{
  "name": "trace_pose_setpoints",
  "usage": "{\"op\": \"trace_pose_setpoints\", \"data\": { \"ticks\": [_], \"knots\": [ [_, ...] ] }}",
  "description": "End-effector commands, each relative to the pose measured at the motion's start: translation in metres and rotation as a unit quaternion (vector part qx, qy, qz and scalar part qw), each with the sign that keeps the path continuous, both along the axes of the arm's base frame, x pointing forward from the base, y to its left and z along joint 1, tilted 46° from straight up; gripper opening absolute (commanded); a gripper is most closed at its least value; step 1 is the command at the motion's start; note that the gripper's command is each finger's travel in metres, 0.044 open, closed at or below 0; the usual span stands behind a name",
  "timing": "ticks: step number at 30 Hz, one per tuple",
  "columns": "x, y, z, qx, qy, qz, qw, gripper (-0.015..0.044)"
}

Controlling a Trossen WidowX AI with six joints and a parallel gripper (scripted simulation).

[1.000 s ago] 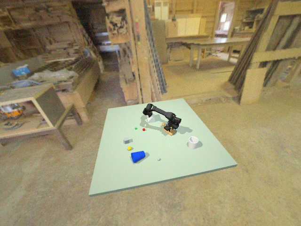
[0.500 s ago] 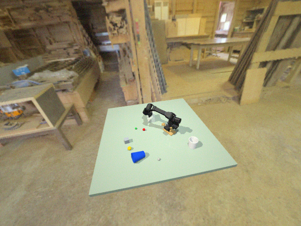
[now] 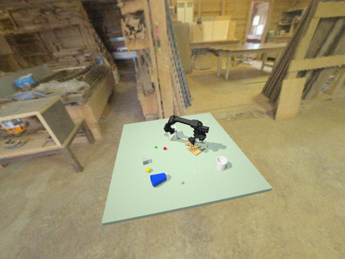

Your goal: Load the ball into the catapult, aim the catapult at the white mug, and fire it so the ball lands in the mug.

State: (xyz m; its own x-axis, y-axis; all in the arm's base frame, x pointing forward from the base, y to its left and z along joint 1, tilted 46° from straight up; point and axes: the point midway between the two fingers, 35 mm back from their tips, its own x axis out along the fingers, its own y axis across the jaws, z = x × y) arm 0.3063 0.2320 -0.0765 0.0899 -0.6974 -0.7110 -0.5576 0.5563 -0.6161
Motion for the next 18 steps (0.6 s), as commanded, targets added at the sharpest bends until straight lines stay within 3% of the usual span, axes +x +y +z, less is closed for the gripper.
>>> {"op": "trace_pose_setpoints", "data": {
  "ticks": [1, 7, 12, 18],
  "knots": [
    [0.001, -0.003, -0.001, -0.001, 0.001, -0.003, 1.0, 0.044],
    [-0.003, 0.0, 0.006, -0.004, 0.003, -0.002, 1.0, 0.044],
    [0.001, -0.03, -0.024, -0.005, 0.002, -0.002, 1.0, 0.044],
    [0.002, -0.033, -0.027, -0.005, 0.002, -0.002, 1.0, 0.044]
  ]
}}
